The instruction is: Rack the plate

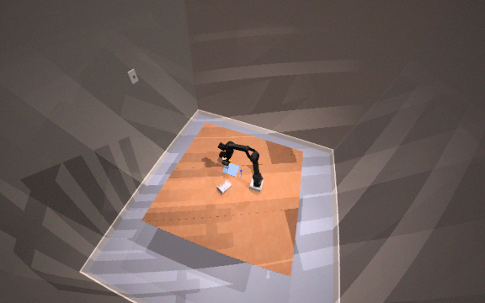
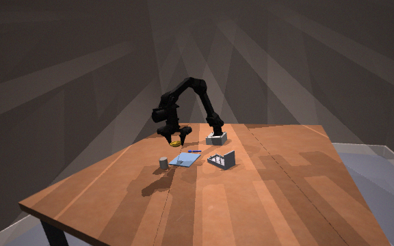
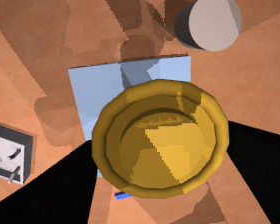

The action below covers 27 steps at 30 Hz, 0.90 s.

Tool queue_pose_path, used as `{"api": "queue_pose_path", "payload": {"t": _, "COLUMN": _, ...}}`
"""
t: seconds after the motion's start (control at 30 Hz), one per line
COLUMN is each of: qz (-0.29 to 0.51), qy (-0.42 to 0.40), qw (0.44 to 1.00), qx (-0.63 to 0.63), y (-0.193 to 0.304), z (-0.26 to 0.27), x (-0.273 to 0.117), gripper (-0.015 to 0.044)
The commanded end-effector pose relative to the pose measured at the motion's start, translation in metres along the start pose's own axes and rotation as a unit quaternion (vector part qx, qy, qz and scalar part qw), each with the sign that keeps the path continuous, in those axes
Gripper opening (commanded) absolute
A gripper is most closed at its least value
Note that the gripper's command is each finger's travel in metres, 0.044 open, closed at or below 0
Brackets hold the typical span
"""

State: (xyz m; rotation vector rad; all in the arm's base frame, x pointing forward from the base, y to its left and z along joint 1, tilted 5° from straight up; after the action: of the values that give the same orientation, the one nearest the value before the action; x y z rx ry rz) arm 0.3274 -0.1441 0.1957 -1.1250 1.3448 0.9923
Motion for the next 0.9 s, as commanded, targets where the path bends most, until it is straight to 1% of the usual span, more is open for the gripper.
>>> {"api": "queue_pose_path", "payload": {"t": 0.0, "qz": -0.005, "qy": 0.002, "qw": 1.000, "qx": 0.003, "y": -0.001, "z": 0.000, "x": -0.022, "gripper": 0.0000}}
{"api": "queue_pose_path", "payload": {"t": 0.43, "qz": -0.005, "qy": 0.001, "qw": 1.000, "qx": 0.004, "y": 0.001, "z": 0.000, "x": -0.072, "gripper": 0.0000}}
{"api": "queue_pose_path", "payload": {"t": 0.57, "qz": -0.005, "qy": 0.001, "qw": 1.000, "qx": 0.007, "y": 0.002, "z": 0.003, "x": -0.075, "gripper": 0.0000}}
{"api": "queue_pose_path", "payload": {"t": 0.7, "qz": -0.004, "qy": -0.002, "qw": 0.998, "qx": 0.061, "y": 0.017, "z": 0.041, "x": -0.077, "gripper": 0.0000}}
{"api": "queue_pose_path", "payload": {"t": 0.87, "qz": -0.001, "qy": -0.005, "qw": 0.990, "qx": 0.143, "y": 0.048, "z": 0.093, "x": -0.078, "gripper": 0.0000}}
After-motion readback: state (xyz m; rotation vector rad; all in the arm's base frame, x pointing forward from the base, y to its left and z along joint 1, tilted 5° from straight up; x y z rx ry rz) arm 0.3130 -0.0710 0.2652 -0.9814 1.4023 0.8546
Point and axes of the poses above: the point midway between the two fingers, 35 mm back from their tips, its own x axis out along the fingers, its own z axis across the jaws, y = z × x, the point moved 9 cm from there along -x, back along the fingers, and after that the axes turned 7 degrees about x, right-handed, at the moved point
